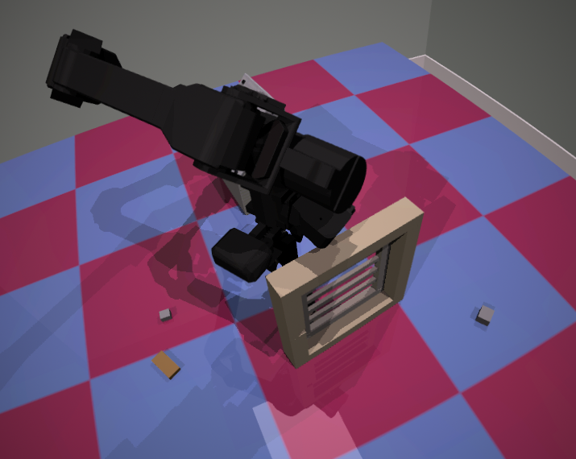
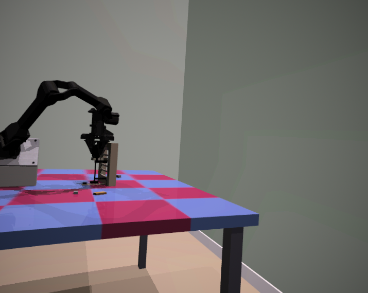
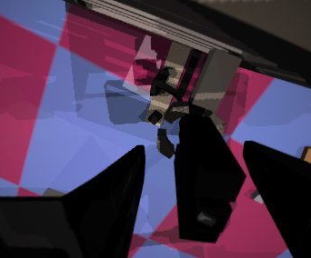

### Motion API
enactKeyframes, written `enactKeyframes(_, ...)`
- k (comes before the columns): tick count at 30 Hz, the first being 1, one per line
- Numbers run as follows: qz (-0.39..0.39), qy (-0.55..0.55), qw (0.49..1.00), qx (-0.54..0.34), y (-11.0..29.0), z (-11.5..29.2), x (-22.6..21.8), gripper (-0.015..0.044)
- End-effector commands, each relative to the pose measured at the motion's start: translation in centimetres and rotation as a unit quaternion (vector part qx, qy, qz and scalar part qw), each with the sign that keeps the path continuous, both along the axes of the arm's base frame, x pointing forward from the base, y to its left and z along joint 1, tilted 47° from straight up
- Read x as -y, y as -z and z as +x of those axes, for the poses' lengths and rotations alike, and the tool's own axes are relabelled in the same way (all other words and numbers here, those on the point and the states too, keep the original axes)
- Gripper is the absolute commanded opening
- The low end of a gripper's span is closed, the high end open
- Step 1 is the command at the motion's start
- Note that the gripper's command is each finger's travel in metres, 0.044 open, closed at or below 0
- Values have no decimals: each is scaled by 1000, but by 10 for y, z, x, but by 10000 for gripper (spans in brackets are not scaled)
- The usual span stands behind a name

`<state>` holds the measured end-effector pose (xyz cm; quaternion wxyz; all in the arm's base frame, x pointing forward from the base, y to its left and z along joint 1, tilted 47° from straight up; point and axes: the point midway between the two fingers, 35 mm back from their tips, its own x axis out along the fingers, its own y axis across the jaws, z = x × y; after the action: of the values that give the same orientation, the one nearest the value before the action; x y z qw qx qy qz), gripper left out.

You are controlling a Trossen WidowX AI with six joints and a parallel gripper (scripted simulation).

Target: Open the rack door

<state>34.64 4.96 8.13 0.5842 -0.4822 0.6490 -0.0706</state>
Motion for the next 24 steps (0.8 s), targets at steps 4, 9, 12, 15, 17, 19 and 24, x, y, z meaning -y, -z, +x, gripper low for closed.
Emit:
enactKeyframes(4,-23,-113,987,-115,0,0,0,286)
enactKeyframes(9,-41,-196,959,-201,0,0,0,286)
enactKeyframes(12,-51,-245,935,-250,0,0,0,286)
enactKeyframes(15,-61,-292,906,-299,0,0,0,286)
enactKeyframes(17,-68,-323,884,-330,0,0,0,286)
enactKeyframes(19,-74,-353,860,-361,0,0,0,286)
enactKeyframes(24,-89,-421,793,-431,0,0,0,286)
